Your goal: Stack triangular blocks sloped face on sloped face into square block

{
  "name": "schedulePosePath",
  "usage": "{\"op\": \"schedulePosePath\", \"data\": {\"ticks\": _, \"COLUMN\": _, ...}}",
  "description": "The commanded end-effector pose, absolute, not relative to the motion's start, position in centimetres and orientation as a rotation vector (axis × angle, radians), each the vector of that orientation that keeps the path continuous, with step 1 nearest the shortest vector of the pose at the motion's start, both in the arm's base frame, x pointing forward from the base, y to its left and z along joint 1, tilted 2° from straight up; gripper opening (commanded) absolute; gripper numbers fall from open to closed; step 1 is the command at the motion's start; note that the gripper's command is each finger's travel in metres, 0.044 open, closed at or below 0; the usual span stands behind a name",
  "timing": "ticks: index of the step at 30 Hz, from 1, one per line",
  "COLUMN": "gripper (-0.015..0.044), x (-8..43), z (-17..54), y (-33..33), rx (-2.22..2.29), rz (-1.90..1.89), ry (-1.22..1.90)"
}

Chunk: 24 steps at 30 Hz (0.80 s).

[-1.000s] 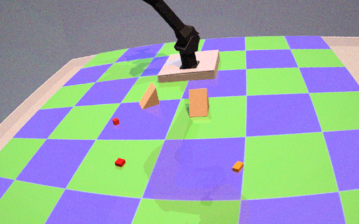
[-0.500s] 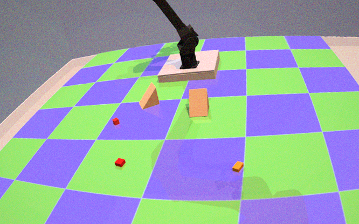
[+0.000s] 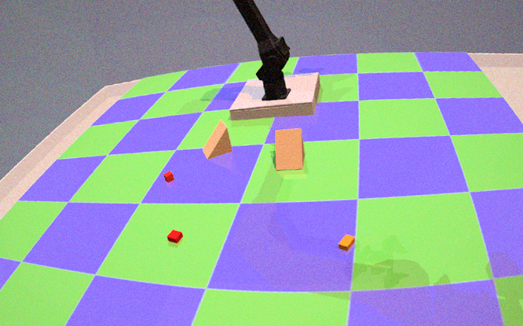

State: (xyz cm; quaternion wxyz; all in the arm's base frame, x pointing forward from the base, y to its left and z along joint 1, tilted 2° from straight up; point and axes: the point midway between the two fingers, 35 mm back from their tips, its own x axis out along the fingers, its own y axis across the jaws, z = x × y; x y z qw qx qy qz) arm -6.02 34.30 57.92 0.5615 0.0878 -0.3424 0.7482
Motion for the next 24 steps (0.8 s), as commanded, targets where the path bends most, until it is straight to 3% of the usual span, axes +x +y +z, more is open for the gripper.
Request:
{"op": "schedulePosePath", "data": {"ticks": 1, "gripper": 0.0440, "x": -1.5, "z": 53.7, "y": 37.7, "rx": 0.072, "rz": 1.697, "ry": -0.597}}
{"op": "schedulePosePath", "data": {"ticks": 12, "gripper": 0.0440, "x": 12.1, "z": 40.9, "y": 40.8, "rx": -0.161, "rz": 1.429, "ry": -0.012}}
{"op": "schedulePosePath", "data": {"ticks": 24, "gripper": 0.0440, "x": 24.6, "z": 26.4, "y": 33.6, "rx": -0.238, "rz": 0.977, "ry": 0.629}}
